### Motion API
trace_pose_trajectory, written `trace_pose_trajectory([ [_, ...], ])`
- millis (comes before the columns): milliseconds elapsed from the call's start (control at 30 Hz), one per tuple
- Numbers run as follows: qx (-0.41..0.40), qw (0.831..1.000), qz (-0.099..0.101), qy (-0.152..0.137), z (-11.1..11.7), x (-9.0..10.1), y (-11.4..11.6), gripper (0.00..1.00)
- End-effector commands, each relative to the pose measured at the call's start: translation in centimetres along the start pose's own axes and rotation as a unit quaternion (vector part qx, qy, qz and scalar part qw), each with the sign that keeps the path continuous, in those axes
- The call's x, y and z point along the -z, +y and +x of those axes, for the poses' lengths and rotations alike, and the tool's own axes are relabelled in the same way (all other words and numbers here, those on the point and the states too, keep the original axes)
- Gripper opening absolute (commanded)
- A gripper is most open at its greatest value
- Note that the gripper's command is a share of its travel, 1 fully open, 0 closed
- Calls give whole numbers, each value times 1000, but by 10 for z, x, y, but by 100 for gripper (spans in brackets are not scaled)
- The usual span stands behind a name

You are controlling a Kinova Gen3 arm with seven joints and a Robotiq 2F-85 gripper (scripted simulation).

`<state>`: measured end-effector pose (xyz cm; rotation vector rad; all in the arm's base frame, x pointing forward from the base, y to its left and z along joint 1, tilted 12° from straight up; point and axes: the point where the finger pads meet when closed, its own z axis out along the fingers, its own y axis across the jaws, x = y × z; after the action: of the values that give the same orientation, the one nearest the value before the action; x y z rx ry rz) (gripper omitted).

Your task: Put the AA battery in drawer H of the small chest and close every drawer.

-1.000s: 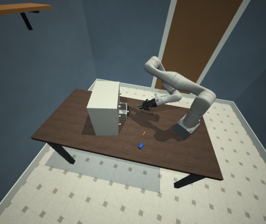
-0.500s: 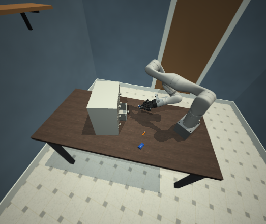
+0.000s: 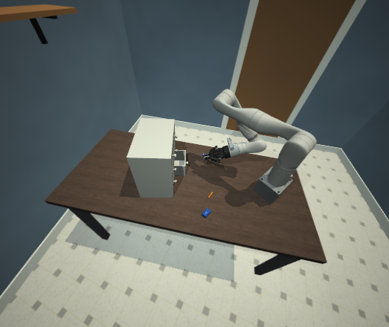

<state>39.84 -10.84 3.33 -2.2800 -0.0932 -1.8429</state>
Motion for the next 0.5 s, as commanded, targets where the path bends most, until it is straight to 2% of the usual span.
trace_pose_trajectory([
  [0,-1,1000,-1,1,-1,1,0,9],
  [467,-1,1000,-1,6,-1,1,0,9],
])
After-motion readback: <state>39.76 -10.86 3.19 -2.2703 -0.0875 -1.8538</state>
